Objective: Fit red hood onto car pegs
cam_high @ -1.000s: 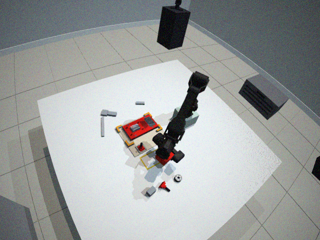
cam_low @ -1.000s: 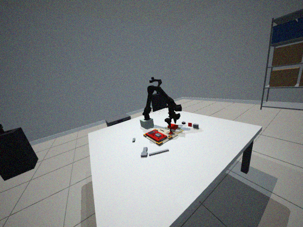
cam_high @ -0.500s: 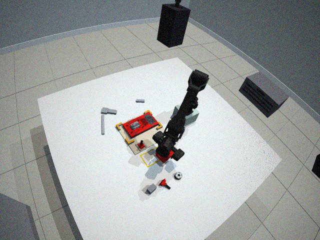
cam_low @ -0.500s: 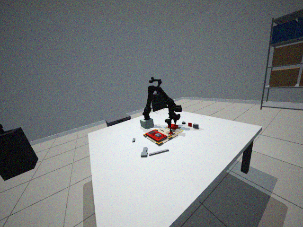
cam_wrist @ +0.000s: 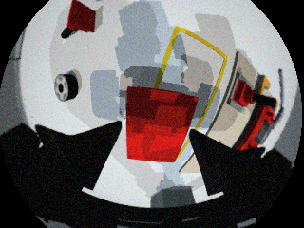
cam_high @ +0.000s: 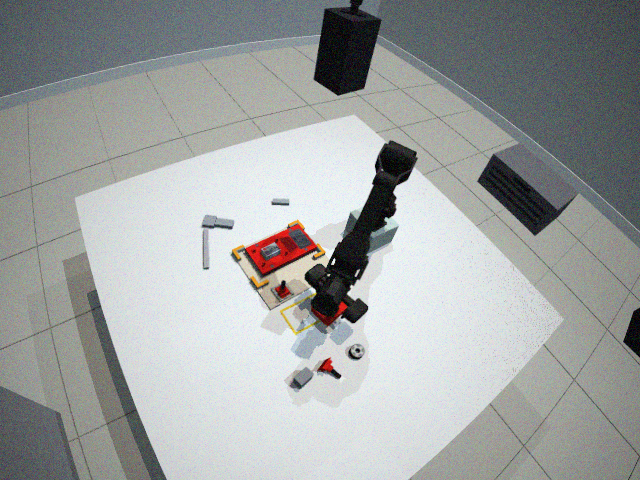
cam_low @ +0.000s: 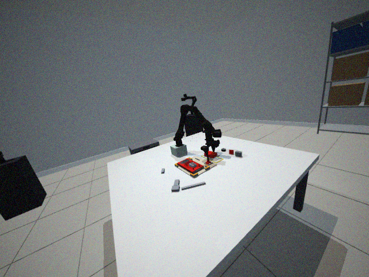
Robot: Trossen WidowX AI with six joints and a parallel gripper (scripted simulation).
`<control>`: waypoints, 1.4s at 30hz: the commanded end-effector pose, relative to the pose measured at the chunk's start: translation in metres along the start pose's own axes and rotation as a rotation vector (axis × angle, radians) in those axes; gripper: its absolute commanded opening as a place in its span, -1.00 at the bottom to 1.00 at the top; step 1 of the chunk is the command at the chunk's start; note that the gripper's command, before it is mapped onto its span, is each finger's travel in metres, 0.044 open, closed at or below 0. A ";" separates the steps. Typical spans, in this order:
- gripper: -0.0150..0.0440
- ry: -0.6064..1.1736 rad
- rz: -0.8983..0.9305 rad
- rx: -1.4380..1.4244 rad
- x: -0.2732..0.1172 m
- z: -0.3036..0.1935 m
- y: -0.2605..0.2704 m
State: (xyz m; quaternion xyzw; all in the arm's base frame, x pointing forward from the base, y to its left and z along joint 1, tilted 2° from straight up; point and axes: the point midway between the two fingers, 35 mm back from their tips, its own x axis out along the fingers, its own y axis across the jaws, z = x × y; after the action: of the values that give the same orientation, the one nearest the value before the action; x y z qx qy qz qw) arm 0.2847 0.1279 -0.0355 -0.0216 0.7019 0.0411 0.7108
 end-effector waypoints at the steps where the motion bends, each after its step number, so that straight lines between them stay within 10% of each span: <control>1: 1.00 0.005 0.003 0.004 0.003 -0.002 0.000; 20: 0.44 0.000 0.000 0.000 0.003 0.000 0.000; 31: -0.49 0.000 -0.001 0.000 -0.012 0.000 0.000; 42: -0.49 0.000 -0.001 0.000 -0.051 0.000 0.000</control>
State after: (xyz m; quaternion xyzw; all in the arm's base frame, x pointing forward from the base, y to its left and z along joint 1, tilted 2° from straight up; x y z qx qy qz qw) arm 0.2820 0.1257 0.0000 -0.0219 0.7053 0.0384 0.7075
